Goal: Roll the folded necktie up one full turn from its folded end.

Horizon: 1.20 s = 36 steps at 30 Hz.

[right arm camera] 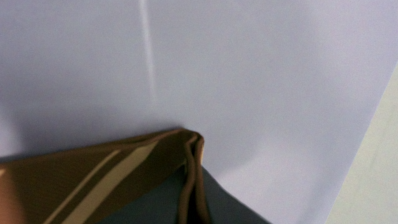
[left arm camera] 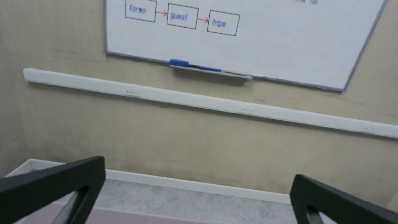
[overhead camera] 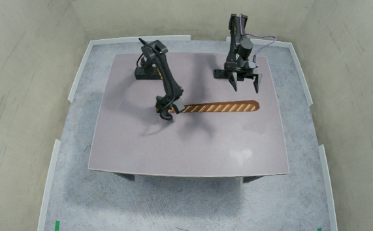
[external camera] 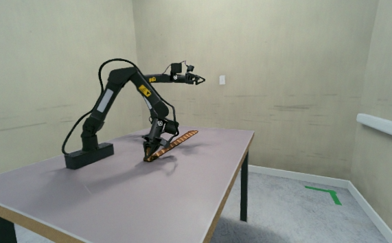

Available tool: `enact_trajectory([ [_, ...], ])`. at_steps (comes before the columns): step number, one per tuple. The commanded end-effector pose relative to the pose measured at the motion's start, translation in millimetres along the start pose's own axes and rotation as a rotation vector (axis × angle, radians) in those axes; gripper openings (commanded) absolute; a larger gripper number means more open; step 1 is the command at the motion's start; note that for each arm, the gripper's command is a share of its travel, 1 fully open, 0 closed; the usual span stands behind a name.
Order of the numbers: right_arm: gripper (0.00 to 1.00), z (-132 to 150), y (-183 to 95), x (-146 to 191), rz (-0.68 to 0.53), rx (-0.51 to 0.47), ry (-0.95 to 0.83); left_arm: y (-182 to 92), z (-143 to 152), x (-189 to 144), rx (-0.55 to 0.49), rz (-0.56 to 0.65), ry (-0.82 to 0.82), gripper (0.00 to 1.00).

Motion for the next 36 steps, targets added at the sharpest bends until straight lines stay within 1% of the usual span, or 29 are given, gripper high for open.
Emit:
enact_trajectory([
  [1,0.05,-4,-3,0,0.01,-0.006,0.011,-1,-25,-6,-0.072,0.024,-0.011,1.0],
  [20,0.09,-4,-4,0,0.01,-0.006,0.011,-1,-25,-6,-0.072,0.024,-0.011,1.0],
  [36,0.09,-4,-17,0,0.01,-0.006,0.011,-1,-25,-6,-0.072,0.024,-0.011,1.0],
])
Point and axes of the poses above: on each arm, the point where the finger pads meet when closed, its own y axis out along the fingers, its own x axis across the jaws, z = x × y, the point moved 3 cm from there along -y, back along the fingers, and after that the axes turned 11 degrees about -y, right-handed, at the moved point
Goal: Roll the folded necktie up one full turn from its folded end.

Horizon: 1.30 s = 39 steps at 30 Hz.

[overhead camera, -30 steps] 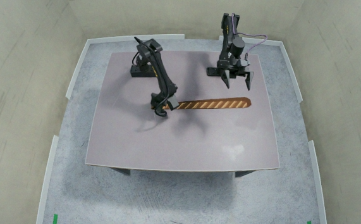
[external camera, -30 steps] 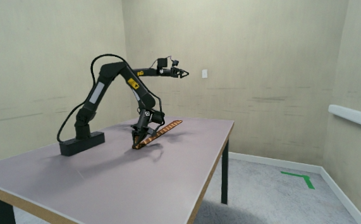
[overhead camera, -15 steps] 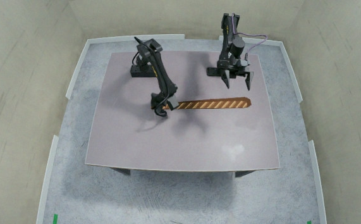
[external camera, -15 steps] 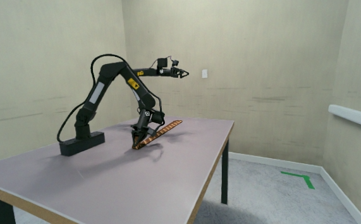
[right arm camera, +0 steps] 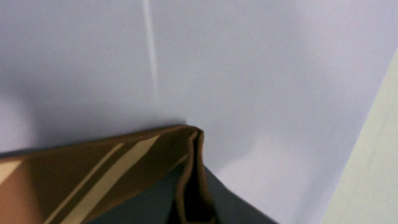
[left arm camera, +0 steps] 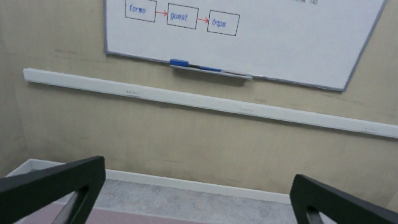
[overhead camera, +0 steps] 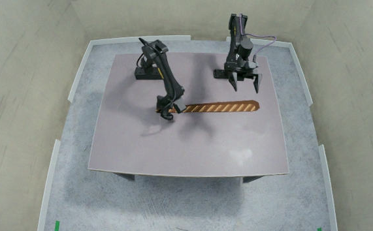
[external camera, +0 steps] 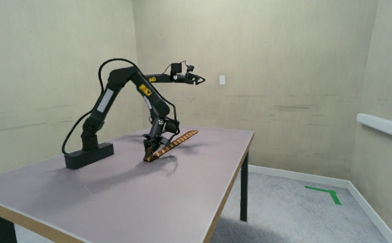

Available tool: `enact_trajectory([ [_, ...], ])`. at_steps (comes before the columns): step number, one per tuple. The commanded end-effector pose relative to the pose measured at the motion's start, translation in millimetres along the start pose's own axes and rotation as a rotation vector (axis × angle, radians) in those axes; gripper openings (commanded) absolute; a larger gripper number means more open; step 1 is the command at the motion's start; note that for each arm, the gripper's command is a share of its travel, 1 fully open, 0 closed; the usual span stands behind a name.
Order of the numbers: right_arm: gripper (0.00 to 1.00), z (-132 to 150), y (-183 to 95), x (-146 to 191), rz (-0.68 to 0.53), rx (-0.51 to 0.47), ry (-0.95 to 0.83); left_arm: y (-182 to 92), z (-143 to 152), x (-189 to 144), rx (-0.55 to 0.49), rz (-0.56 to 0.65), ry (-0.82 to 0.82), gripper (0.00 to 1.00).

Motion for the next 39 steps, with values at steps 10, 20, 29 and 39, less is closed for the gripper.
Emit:
enact_trajectory([
  [10,0.09,-2,-17,1,0.005,-0.006,0.008,-1,-25,-6,-0.072,0.024,-0.011,1.0],
  [20,0.09,-2,-22,2,0.005,-0.006,0.008,-1,-25,-6,-0.072,0.024,-0.011,1.0],
  [29,0.09,-3,-22,7,0.005,-0.006,0.008,-1,-25,-6,-0.072,0.024,-0.011,1.0],
  [39,0.09,-4,-22,11,0.005,-0.006,0.008,-1,-25,-6,-0.072,0.024,-0.011,1.0],
])
Point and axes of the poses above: on each arm, the point where the finger pads meet when closed, its own y axis out along the fingers, its own x axis across the jaws, z = x × y, the point moved 3 cm from there along -y, back along the fingers, and after that the axes turned 11 degrees about -y, right-handed, at the moved point
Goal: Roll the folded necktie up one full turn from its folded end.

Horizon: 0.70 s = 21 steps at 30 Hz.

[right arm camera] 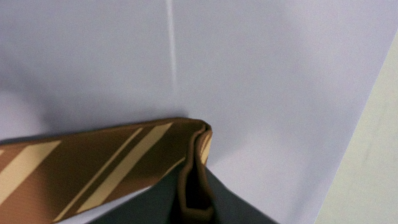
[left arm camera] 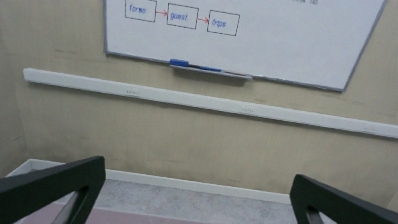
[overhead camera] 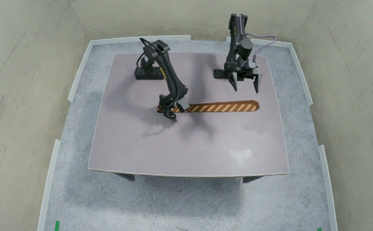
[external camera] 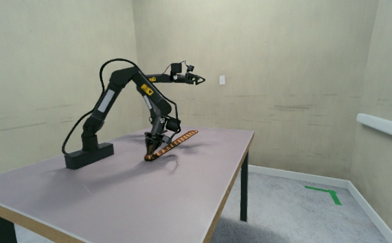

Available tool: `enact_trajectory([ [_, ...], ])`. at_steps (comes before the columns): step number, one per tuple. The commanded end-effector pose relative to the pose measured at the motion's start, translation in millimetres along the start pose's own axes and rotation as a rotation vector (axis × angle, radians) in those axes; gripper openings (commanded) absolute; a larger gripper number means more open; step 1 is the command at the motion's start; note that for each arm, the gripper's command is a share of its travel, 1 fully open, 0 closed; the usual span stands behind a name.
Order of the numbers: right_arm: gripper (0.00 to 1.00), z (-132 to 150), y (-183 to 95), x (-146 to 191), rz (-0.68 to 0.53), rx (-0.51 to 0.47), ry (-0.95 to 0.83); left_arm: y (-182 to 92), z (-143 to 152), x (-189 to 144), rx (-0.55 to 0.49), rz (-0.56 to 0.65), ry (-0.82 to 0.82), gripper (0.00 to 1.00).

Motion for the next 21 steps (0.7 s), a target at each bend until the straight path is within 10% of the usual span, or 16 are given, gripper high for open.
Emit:
enact_trajectory([
  [1,0.09,-4.0,-8.0,4.0,-0.005,-0.012,0.011,-0.9,-25.1,-5.8,-0.072,0.024,-0.011,1.0],
  [21,0.09,-5.9,-4.9,12.9,-0.005,-0.012,0.011,-0.9,-25.1,-5.8,-0.072,0.024,-0.011,1.0],
])
Point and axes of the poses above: on each arm, the point where the finger pads meet when closed, its own y axis out along the fingers, its own x axis across the jaws, z = x × y, the point moved 3 cm from there along -y, back along the fingers, and after that the axes turned 11 degrees about -y, right-handed, at the moved point
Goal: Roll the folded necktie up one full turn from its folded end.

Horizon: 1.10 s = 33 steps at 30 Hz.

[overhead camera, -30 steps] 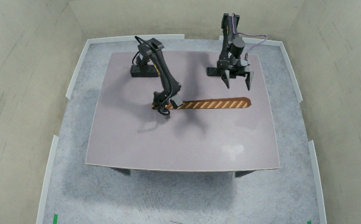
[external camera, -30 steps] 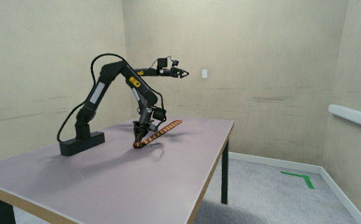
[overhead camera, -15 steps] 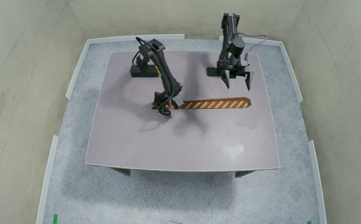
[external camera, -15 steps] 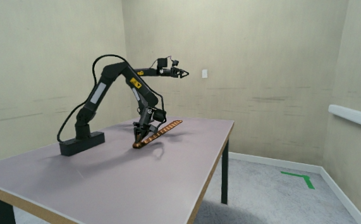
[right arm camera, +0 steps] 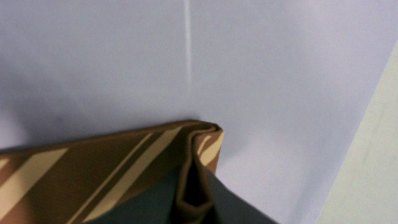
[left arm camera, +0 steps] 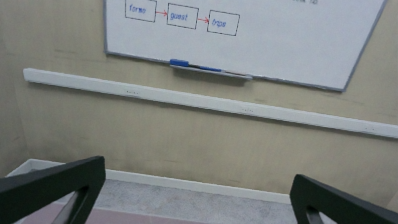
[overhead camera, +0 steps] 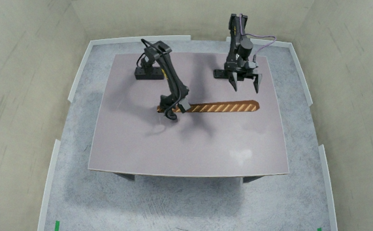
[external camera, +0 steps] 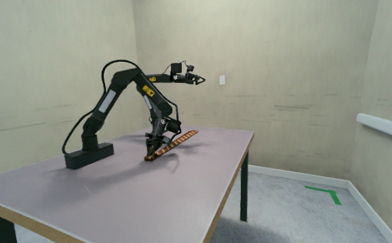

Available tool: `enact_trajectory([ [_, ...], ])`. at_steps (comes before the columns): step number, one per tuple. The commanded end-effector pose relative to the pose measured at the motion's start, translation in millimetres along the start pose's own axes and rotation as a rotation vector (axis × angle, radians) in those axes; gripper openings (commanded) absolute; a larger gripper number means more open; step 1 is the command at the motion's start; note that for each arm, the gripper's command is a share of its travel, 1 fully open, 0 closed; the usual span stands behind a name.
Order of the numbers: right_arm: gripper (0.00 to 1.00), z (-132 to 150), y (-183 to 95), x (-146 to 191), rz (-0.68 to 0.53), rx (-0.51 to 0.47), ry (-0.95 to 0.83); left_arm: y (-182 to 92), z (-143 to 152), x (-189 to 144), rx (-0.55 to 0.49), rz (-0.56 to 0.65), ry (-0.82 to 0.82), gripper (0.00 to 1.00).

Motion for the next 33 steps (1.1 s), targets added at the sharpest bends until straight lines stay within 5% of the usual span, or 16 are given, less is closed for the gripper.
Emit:
enact_trajectory([
  [1,0.09,-5.4,-7.1,5.5,-0.009,-0.02,0.015,-0.9,-25.1,-5.8,-0.072,0.024,-0.011,1.0],
  [33,0.09,-6.7,-4.8,11.2,-0.009,-0.02,0.015,-0.9,-25.1,-5.8,-0.072,0.024,-0.011,1.0],
])
Point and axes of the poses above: on each arm, the point where the finger pads meet when closed, its own y axis out along the fingers, its own x axis across the jaws, z = x × y, the point moved 3 cm from there along -y, back along the fingers, and after that the axes turned 11 degrees about -y, right-handed, at the moved point
